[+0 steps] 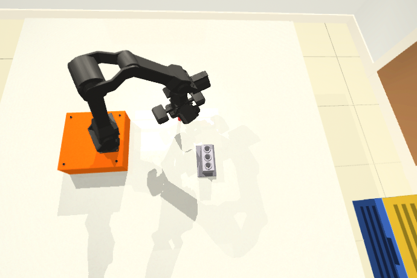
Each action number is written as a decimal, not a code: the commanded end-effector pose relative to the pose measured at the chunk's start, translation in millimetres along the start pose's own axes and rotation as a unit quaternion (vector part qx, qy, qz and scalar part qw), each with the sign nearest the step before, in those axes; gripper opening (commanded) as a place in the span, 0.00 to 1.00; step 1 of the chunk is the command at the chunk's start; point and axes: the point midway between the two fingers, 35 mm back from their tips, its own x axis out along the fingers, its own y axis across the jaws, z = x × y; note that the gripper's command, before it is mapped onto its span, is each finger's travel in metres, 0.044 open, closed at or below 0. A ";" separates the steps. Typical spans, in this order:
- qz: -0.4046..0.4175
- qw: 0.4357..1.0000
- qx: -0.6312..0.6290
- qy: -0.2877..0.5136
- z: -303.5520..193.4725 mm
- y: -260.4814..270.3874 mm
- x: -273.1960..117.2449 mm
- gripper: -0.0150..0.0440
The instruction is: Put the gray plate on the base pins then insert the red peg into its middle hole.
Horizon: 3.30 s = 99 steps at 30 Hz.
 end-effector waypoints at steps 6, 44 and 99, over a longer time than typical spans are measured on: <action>0.002 1.000 0.001 0.001 0.0 4.6 -23.0 0.25; 0.002 1.000 0.001 -0.002 51.5 23.0 -71.4 0.25; 0.003 1.000 0.001 -0.010 202.1 7.5 -75.4 0.25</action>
